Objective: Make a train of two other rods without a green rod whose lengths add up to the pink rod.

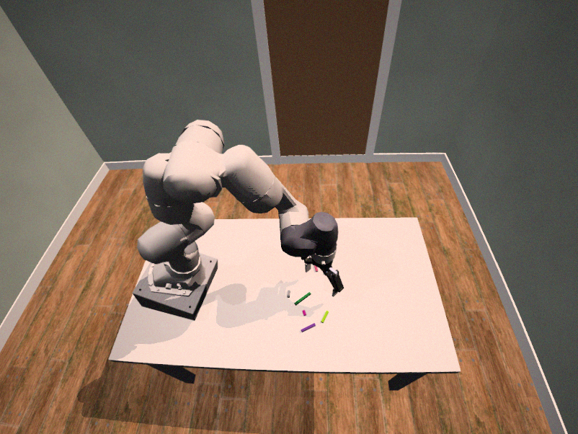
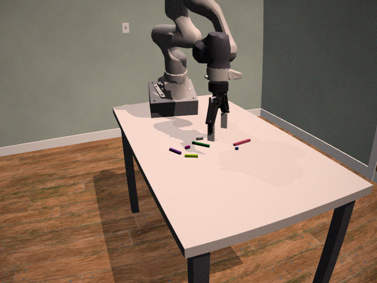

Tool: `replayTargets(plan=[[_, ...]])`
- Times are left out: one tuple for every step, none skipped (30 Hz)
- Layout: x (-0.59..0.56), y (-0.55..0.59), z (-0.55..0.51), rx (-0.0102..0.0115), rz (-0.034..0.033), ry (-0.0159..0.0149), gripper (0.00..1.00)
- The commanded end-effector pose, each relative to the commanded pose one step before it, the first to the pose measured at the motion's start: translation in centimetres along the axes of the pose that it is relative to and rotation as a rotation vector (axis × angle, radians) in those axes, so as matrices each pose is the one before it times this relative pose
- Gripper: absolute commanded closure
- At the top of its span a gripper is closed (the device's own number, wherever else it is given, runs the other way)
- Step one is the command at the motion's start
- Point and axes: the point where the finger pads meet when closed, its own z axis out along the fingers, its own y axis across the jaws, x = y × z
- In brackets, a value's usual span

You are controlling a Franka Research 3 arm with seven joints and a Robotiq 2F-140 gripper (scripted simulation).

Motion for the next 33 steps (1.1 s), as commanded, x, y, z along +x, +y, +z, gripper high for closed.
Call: replayTargets(plan=[[-0.167, -0.186, -0.05, 0.00103, 0.04526, 0.00375, 0.0], [0.0, 0.0, 0.0, 0.0, 0.0, 0.0, 0.0], [0.0, 0.0, 0.0, 0.0, 0.0, 0.0, 0.0], [-0.159, -0.153, -0.076, 0.00147, 0.04323, 0.00121, 0.0], [-0.23, -0.199, -0.102, 0.00199, 0.05934, 0.0015, 0.0], [-0.256, -0.193, -0.105, 0.00206, 0.06246, 0.00139, 0.0], [-0.103, -0.067, -0.04, 0.00078, 0.02394, 0.00048, 0.0], [-0.105, -0.064, -0.039, 0.00076, 0.02377, 0.00045, 0.0], [-0.105, -0.06, -0.038, 0.00074, 0.02335, 0.00042, 0.0], [-0.105, -0.057, -0.037, 0.00072, 0.02303, 0.00039, 0.0], [-0.105, -0.053, -0.036, 0.0007, 0.02274, 0.00036, 0.0], [-0.106, -0.05, -0.036, 0.00068, 0.02251, 0.00033, 0.0], [-0.106, -0.047, -0.035, 0.00066, 0.02227, 0.00031, 0.0], [-0.106, -0.043, -0.034, 0.00064, 0.02197, 0.00029, 0.0], [-0.105, -0.04, -0.033, 0.00062, 0.02162, 0.00026, 0.0], [-0.105, -0.037, -0.033, 0.0006, 0.02124, 0.00024, 0.0], [-0.104, -0.034, -0.032, 0.00058, 0.02093, 0.00022, 0.0], [-0.104, -0.031, -0.031, 0.00056, 0.02064, 0.0002, 0.0], [0.0, 0.0, 0.0, 0.0, 0.0, 0.0, 0.0], [0.0, 0.0, 0.0, 0.0, 0.0, 0.0, 0.0], [-0.265, -0.071, -0.077, 0.00136, 0.05228, 0.00045, 0.0], [-0.105, -0.022, -0.03, 0.00051, 0.0204, 0.00015, 0.0], [-0.106, -0.019, -0.03, 0.0005, 0.02048, 0.00014, 0.0], [-0.106, -0.017, -0.029, 0.00048, 0.02031, 0.00012, 0.0], [-0.106, -0.014, -0.029, 0.00046, 0.02022, 0.00011, 0.0], [-0.106, -0.011, -0.028, 0.00045, 0.02012, 0.0001, 0.0], [-0.106, -0.009, -0.028, 0.00043, 0.02008, 0.00009, 0.0], [-0.106, -0.006, -0.028, 0.00042, 0.02003, 0.00008, 0.0], [-0.106, -0.004, -0.027, 0.0004, 0.01999, 0.00007, 0.0], [-0.106, -0.001, -0.027, 0.00039, 0.01996, 0.00006, 0.0], [-0.106, 0.001, -0.027, 0.00037, 0.01992, 0.00005, 0.0], [-0.106, 0.004, -0.026, 0.00036, 0.0199, 0.00005, 0.0], [-0.106, 0.006, -0.026, 0.00034, 0.01988, 0.00004, 0.0]])
